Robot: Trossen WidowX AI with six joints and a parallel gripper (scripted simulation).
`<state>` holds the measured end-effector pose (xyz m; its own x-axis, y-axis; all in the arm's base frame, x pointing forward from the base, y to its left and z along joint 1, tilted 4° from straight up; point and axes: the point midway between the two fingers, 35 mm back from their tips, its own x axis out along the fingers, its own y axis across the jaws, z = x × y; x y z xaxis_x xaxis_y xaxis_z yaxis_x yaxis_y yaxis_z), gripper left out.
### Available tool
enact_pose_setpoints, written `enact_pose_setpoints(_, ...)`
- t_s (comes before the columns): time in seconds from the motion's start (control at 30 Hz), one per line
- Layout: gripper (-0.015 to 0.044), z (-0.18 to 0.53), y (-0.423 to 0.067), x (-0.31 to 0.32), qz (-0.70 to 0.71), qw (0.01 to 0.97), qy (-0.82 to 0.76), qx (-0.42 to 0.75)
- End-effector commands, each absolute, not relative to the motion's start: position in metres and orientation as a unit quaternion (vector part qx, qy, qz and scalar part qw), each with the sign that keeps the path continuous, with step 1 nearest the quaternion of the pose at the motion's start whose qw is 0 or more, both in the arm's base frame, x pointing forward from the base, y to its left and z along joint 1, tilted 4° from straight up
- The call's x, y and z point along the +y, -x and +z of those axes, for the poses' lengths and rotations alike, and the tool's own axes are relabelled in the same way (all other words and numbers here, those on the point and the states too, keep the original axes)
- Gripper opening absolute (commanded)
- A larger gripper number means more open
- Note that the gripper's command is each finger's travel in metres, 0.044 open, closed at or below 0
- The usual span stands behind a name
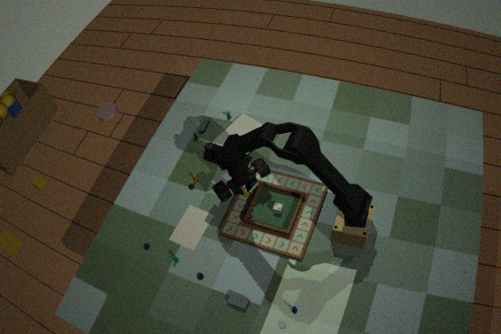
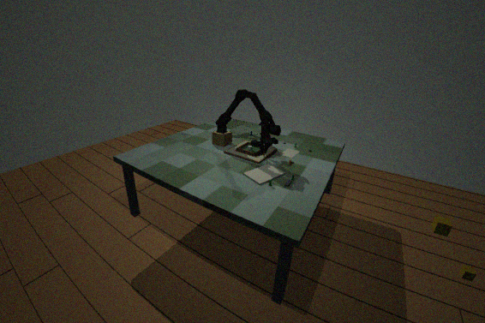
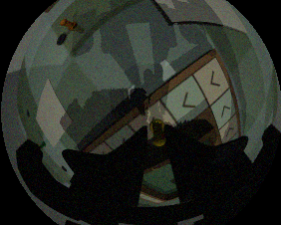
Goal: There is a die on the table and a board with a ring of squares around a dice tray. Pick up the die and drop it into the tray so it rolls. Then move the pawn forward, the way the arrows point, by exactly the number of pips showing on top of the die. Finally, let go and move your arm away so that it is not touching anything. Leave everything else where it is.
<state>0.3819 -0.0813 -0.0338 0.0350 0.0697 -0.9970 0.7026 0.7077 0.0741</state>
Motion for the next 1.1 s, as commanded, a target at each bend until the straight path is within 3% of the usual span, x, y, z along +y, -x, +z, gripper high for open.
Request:
enact_pose_setpoints(0.0, 0.0035, -0.037, -0.380, -0.081, -0.245, 0.653, -0.296, 0.653)
enact_pose_setpoints(0.3, 0.0000, -0.031, -0.381, -0.082, -0.245, 0.653, -0.295, 0.653)
enact_pose_setpoints(0.77, 0.0000, 0.088, -0.373, -0.090, -0.245, 0.653, -0.295, 0.653)
enact_pose_setpoints(1.07, 0.0000, 0.078, -0.379, -0.075, -0.245, 0.653, -0.296, 0.653)
